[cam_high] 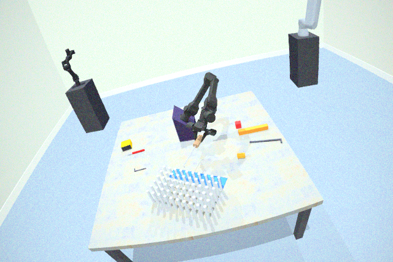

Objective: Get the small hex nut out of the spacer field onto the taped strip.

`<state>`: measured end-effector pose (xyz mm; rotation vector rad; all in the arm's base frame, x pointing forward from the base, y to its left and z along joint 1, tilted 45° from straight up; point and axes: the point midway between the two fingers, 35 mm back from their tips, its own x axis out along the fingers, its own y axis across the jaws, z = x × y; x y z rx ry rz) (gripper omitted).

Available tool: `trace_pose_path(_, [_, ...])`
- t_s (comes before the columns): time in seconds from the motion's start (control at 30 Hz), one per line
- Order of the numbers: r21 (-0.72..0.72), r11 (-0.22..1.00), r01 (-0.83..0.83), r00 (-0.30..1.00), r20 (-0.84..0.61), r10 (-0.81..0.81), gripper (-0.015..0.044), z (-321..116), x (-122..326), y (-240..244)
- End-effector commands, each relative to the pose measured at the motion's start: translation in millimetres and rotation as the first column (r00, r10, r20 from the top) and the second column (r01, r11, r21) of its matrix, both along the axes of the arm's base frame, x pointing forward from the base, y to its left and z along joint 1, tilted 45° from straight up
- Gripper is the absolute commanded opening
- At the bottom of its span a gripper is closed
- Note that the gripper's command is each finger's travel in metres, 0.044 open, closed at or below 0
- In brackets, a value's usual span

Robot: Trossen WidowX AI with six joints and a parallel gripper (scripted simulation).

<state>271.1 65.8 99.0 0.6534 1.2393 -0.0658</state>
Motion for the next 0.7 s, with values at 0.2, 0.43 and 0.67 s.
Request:
trace_pose_path(0.2, [-0.002, 1.000, 0.008, 1.000, 0.000, -0.008, 0.0000, -37, 1, 36])
trace_pose_path(0.43, [0.007, 1.000, 0.010, 1.000, 0.005, -0.010, 0.0000, -62, -7, 63])
trace_pose_path(0.67, [0.014, 1.000, 0.013, 1.000, 0.008, -0.013, 0.0000, -75, -12, 75])
